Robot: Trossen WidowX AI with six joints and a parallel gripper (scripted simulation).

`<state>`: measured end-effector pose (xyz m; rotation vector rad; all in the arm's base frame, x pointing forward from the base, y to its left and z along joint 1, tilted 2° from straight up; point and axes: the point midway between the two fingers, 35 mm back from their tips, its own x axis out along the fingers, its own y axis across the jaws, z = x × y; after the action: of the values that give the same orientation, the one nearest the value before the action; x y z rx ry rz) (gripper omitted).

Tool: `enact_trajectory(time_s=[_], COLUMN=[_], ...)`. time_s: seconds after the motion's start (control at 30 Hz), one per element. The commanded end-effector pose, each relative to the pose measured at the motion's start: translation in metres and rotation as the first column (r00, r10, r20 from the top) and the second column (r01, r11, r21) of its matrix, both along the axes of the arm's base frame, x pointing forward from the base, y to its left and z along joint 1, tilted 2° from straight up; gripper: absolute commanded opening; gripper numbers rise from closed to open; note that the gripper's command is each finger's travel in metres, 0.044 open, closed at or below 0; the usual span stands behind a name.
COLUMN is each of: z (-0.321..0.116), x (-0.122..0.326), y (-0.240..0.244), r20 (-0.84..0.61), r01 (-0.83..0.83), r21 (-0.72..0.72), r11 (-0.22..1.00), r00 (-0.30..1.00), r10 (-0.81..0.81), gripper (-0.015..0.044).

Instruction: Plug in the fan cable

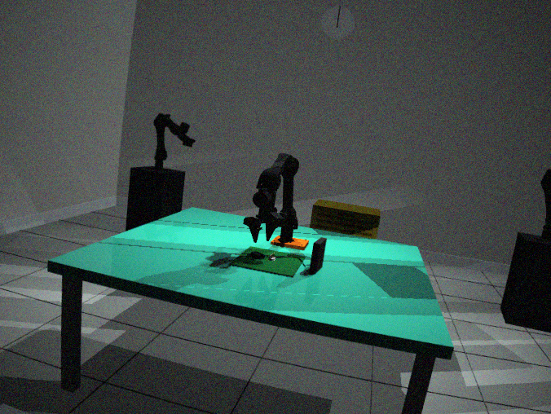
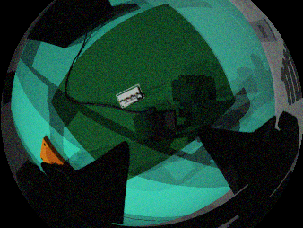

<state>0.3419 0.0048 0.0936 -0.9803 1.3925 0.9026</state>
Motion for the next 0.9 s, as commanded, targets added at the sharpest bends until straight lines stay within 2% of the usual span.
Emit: enact_trajectory(time_s=[0.0, 0.8, 0.87], z=[-0.0004, 0.0000, 0.0010], x=[0.0004, 0.0000, 0.0023], y=[-0.0008, 0.0000, 0.0000], r20=[0.001, 0.000, -0.014], r01=[0.003, 0.000, 0.003], r21=[-0.005, 0.000, -0.032], r11=[1.000, 1.000, 0.999], r00=[1.000, 1.000, 1.000], r10=[-0.003, 0.000, -0.003], gripper=[0.0440, 0.0440, 0.0387])
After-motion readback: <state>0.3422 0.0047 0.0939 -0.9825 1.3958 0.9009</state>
